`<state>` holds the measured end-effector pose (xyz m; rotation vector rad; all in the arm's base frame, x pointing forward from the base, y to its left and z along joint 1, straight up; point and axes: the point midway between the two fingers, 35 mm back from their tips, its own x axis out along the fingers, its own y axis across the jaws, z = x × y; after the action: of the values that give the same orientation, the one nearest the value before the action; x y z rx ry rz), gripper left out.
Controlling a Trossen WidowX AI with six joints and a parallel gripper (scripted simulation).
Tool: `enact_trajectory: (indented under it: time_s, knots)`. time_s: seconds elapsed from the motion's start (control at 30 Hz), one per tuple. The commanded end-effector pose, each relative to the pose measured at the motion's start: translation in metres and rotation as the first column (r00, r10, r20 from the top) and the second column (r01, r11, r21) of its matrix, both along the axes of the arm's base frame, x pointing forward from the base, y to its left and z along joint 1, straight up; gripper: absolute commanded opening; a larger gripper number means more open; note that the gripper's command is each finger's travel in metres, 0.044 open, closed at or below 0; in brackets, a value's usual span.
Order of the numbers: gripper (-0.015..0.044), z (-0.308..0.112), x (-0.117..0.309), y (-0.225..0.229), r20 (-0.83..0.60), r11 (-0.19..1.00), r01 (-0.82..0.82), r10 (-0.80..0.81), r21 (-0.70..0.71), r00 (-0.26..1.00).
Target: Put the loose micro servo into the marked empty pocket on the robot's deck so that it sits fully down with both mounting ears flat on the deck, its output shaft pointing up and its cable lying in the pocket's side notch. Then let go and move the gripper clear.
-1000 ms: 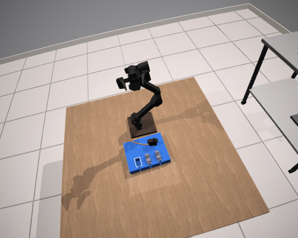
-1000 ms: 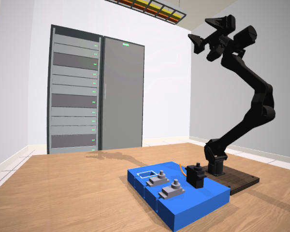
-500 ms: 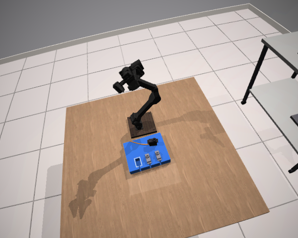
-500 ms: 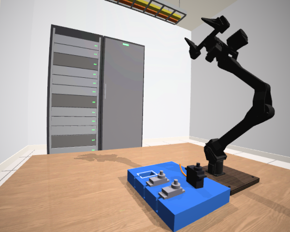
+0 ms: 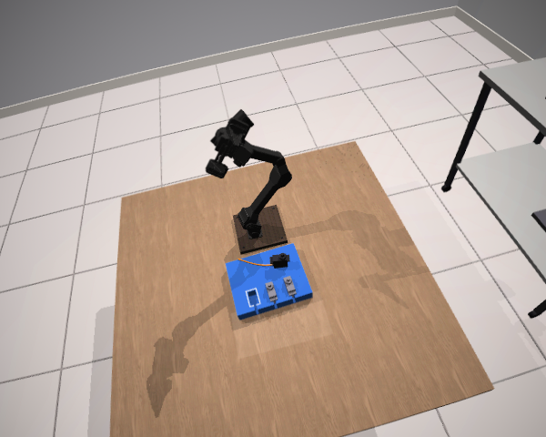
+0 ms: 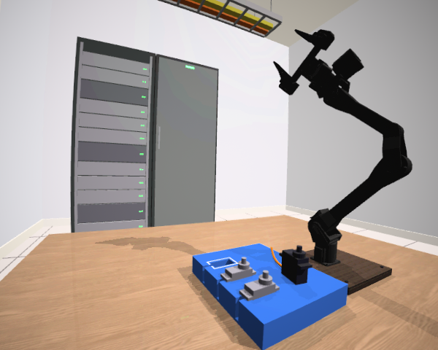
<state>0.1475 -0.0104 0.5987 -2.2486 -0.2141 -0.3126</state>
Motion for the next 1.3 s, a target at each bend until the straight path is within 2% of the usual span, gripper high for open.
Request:
enact_trajectory:
  time_s: [0.0,0.27,0.57,0.73,1.13,1.27]
  knots:
    - [0.0440,-0.002,0.003,-0.012,0.011,0.988,-0.049,0.048,0.149,0.999]
    - [0.0440,-0.005,0.010,-0.028,0.038,0.909,-0.134,0.130,0.394,0.991]
    - [0.0440,-0.013,0.022,-0.045,0.077,0.741,-0.208,0.208,0.639,0.975]
    - [0.0440,-0.015,0.025,-0.049,0.089,0.701,-0.219,0.218,0.678,0.972]
    - [0.0440,-0.031,0.046,-0.067,0.140,0.400,-0.251,0.286,0.882,0.948]
    - [0.0440,-0.034,0.049,-0.069,0.145,0.362,-0.250,0.292,0.898,0.945]
